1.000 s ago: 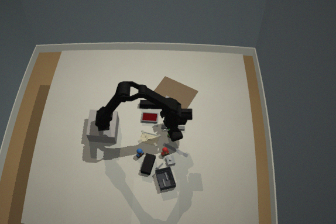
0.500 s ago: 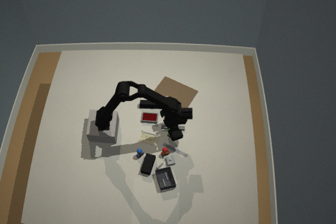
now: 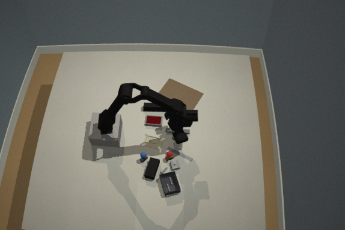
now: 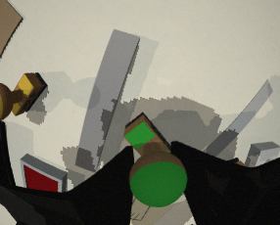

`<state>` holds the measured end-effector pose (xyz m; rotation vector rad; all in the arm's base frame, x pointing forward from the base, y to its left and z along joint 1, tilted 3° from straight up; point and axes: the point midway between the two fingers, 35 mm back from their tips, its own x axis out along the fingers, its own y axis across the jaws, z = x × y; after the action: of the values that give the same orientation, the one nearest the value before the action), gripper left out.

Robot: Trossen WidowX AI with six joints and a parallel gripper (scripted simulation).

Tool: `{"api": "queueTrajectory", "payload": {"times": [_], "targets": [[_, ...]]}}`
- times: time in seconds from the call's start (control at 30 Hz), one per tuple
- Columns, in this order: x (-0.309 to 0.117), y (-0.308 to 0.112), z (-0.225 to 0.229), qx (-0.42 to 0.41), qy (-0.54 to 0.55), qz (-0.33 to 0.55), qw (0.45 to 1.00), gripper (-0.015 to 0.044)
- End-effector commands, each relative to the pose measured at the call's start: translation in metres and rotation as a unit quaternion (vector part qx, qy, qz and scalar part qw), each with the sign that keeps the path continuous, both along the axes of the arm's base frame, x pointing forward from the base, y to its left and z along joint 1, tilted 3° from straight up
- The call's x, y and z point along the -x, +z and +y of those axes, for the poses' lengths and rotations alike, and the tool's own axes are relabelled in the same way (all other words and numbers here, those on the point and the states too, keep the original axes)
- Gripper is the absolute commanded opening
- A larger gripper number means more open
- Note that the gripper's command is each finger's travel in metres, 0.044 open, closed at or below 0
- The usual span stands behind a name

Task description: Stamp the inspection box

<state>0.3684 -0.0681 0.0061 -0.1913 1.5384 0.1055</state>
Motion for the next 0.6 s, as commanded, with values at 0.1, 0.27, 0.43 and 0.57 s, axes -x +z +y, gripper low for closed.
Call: {"api": "queueTrajectory", "payload": {"times": [0.1,0.27,0.43,0.57], "targets": [[-0.0002,0.0038,0.0004,0.000,-0.001,0.000,1.000,0.0000],[-0.0003,0.0062,0.0005,0.000,-0.001,0.000,1.000,0.0000],[-0.0003,0.0086,0.0006,0.000,-0.001,0.000,1.000,0.0000],[-0.0003,0.0106,0.0007,0.000,-0.001,0.000,1.000,0.0000]]}}
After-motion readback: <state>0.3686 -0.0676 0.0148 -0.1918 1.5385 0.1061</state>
